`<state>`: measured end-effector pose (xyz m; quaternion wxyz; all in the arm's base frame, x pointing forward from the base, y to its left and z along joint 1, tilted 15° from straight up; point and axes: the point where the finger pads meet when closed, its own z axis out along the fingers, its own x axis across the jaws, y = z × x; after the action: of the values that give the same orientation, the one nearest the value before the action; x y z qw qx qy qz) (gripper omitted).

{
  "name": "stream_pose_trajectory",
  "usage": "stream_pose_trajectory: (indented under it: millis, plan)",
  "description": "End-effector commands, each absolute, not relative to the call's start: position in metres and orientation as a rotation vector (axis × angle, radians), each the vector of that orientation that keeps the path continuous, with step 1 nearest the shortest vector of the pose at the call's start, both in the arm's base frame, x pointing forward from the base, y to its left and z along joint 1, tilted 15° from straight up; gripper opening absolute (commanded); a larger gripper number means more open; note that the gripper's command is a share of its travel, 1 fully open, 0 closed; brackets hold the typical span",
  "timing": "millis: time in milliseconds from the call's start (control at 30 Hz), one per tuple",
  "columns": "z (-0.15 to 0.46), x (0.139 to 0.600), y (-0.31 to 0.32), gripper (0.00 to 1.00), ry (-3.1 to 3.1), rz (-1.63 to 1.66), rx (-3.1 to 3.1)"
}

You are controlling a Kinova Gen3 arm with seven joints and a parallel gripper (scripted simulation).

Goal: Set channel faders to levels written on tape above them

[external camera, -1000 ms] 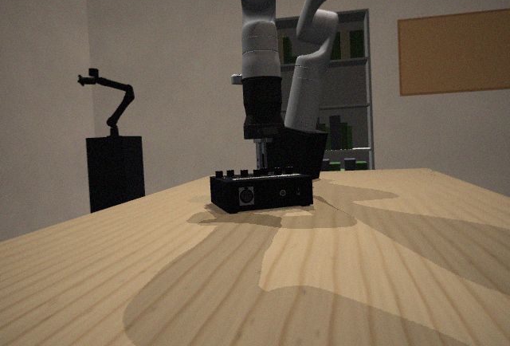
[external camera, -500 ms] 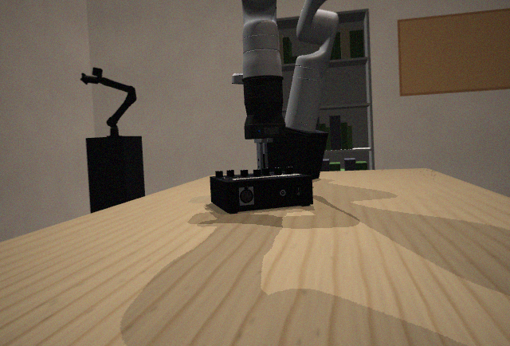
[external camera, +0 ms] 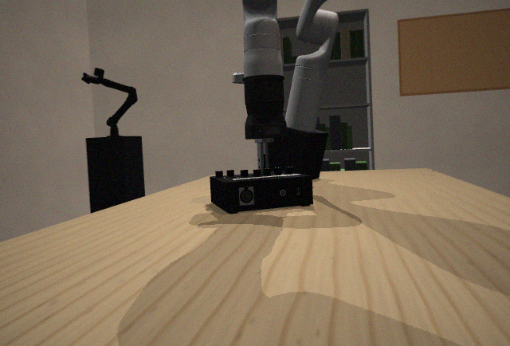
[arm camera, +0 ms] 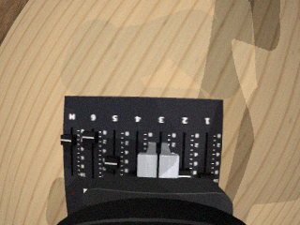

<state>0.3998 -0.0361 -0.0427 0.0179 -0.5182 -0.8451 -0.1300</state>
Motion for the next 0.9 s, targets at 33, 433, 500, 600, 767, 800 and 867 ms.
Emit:
stream_pose_trajectory:
  millis: [33, 433, 500, 600, 767, 800, 867]
  plan:
    - [-0.0413, 0.4016, -0.0334, 0.0, -2.622, -0.406, -1.606]
    - [-0.0406, 0.4049, -0.0319, 0.0, -2.622, -0.406, -1.606]
    - [-0.0406, 0.4049, -0.0319, 0.0, -2.622, -0.406, -1.606]
    - [-0.0405, 0.4053, -0.0317, 0.0, -2.622, -0.406, -1.606]
    - [-0.0404, 0.4057, -0.0315, 0.0, -2.622, -0.406, -1.606]
    - [-0.0404, 0.4057, -0.0314, 0.0, -2.622, -0.406, -1.606]
    - [-0.0404, 0.4058, -0.0314, 0.0, -2.622, -0.406, -1.606]
